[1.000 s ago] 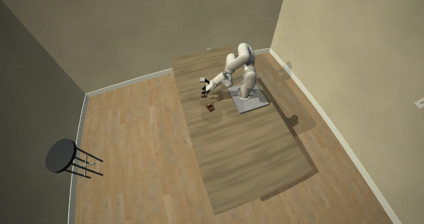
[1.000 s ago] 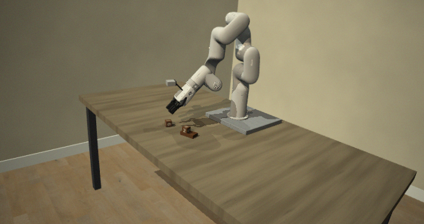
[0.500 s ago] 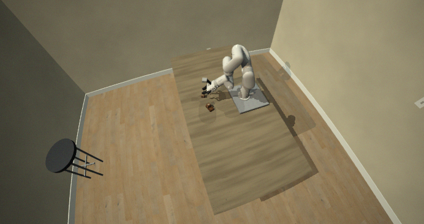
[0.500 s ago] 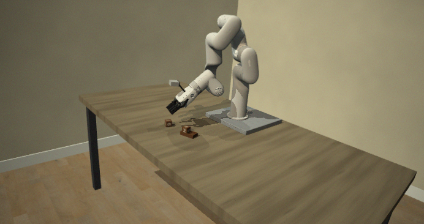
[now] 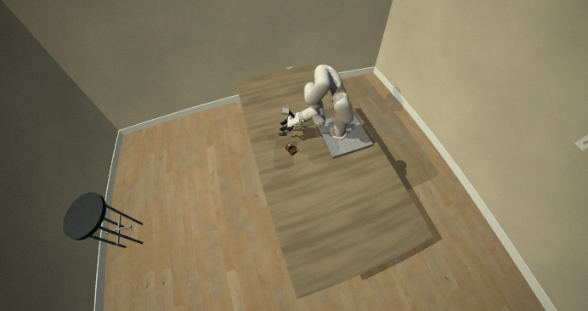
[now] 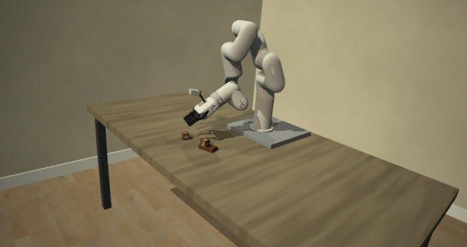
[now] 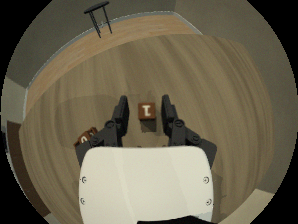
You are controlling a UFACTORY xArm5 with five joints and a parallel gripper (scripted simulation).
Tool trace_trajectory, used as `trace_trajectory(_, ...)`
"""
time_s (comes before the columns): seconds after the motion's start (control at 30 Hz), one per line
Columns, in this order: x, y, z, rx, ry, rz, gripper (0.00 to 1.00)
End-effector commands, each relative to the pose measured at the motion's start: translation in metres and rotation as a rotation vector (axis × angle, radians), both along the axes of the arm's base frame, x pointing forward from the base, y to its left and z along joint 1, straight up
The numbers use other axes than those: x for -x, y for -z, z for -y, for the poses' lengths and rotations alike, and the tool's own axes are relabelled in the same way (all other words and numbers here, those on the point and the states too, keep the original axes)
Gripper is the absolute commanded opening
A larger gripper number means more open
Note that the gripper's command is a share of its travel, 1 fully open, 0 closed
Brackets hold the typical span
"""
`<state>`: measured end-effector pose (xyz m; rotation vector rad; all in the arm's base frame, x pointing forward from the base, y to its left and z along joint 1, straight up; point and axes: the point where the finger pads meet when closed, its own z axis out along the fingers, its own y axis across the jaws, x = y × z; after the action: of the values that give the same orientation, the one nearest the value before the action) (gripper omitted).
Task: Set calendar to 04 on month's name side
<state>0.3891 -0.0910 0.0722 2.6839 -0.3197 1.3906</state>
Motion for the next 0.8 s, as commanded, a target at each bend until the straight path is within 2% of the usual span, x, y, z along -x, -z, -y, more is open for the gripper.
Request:
trace_trajectory(0.0, 0.000, -0.001, 0.000, 0.001, 0.000, 0.004, 0.49)
trace_trajectory(0.53, 0.000, 0.003, 0.000, 0.001, 0.000, 0.004, 0.49)
trace_trajectory(0.77, 0.000, 0.010, 0.000, 0.000, -0.001, 0.003, 0.49)
